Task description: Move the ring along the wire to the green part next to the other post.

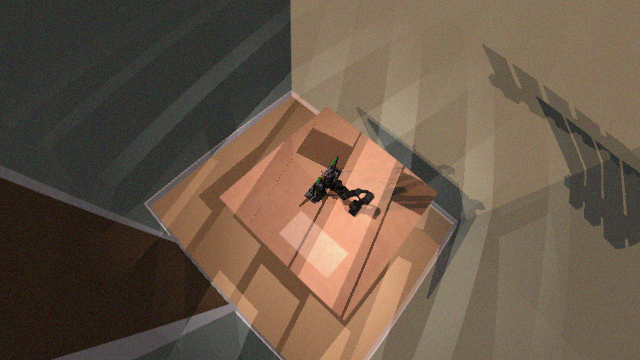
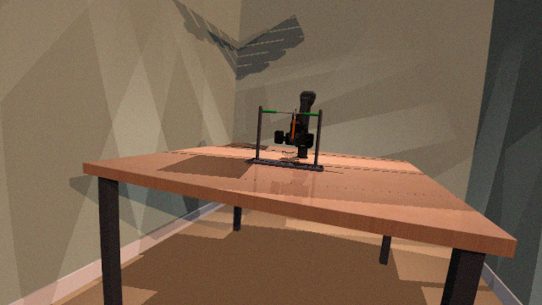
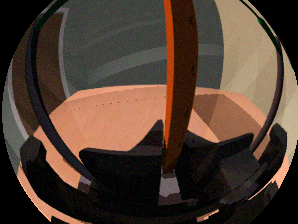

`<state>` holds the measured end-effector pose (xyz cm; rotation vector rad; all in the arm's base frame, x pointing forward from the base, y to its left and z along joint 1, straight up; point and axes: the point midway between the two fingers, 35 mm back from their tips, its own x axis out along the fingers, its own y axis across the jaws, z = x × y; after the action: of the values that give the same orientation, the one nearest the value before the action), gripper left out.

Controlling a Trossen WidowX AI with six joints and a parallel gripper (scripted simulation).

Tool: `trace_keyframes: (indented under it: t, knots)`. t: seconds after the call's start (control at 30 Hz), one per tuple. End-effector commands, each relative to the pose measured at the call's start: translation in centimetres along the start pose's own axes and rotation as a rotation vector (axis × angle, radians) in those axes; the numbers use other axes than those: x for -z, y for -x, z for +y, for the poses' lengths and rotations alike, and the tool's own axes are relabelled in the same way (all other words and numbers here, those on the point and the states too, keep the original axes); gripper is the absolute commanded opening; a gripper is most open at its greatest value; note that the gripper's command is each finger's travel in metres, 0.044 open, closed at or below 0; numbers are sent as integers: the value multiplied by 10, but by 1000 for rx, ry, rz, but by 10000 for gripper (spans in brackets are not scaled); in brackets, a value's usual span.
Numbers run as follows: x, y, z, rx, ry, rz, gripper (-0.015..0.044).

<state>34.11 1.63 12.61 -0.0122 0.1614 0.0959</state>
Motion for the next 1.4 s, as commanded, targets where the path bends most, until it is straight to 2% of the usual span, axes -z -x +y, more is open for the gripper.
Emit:
trace_keyframes:
  t: [0.0,1.37]
  knots:
    - [-1,0,4,2,-5,-3,-150]
    - [-1,-1,45,-7,-6,-2,-150]
